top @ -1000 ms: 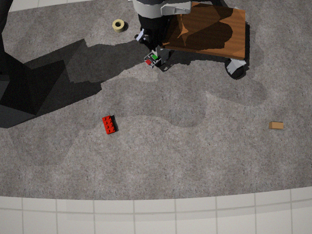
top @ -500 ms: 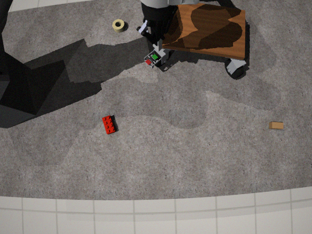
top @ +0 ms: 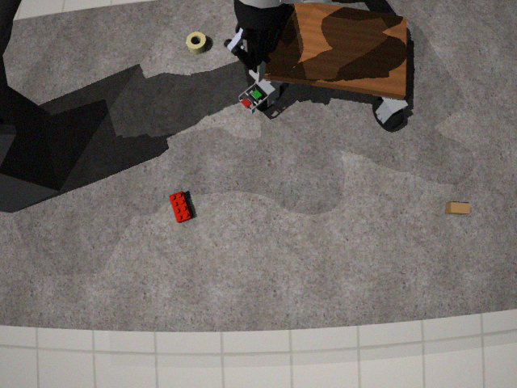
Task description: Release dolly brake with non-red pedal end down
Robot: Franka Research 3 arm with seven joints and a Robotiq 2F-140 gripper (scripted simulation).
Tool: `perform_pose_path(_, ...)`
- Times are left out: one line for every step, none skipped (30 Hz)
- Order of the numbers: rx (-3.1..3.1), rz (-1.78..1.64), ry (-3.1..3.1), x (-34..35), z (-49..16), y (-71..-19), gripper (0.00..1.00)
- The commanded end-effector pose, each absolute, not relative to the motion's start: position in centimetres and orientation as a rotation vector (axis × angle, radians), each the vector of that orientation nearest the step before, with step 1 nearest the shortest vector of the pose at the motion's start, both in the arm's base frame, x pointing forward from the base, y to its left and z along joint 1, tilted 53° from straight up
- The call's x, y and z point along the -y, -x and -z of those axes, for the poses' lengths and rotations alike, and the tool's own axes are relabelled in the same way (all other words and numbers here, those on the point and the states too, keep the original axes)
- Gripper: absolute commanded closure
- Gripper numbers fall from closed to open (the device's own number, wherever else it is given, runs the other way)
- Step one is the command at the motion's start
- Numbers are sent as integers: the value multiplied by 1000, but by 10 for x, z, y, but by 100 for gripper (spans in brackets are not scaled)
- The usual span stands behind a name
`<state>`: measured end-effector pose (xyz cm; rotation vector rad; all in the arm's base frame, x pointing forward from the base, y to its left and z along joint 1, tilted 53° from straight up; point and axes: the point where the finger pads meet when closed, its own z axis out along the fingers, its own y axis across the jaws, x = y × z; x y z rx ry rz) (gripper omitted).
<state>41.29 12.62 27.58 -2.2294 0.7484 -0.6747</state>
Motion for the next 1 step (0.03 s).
perform_pose_path(-768, 731, 2183, -124, -273, -410, 100)
